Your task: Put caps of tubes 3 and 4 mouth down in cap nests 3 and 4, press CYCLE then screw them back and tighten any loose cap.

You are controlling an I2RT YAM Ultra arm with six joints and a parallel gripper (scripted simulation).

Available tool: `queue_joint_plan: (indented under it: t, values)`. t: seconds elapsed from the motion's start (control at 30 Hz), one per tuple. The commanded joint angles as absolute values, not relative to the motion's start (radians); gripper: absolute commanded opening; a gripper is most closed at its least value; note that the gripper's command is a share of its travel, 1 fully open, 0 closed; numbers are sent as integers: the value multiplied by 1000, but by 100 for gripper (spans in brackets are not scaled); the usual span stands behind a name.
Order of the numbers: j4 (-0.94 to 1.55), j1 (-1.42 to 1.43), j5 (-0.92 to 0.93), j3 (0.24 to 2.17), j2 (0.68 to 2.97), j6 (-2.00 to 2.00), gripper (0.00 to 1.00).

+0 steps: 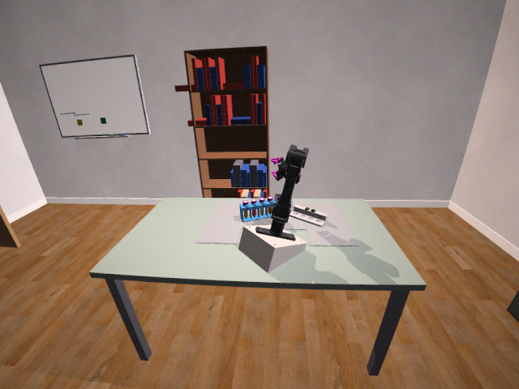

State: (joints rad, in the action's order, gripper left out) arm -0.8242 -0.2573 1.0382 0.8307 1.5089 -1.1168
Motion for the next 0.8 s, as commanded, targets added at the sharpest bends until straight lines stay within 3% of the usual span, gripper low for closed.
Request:
queue_joint_plan:
  t: [0.0, 0.53, 0.57, 0.77]
  values:
    - [-828, -256, 1039, 835, 1503, -1117, 100]
    - [-828, -256, 1039, 835, 1503, -1117, 100]
    - [-828, -256, 1039, 835, 1503, -1117, 49]
    - [-828, -256, 1039, 835, 1503, -1117, 49]
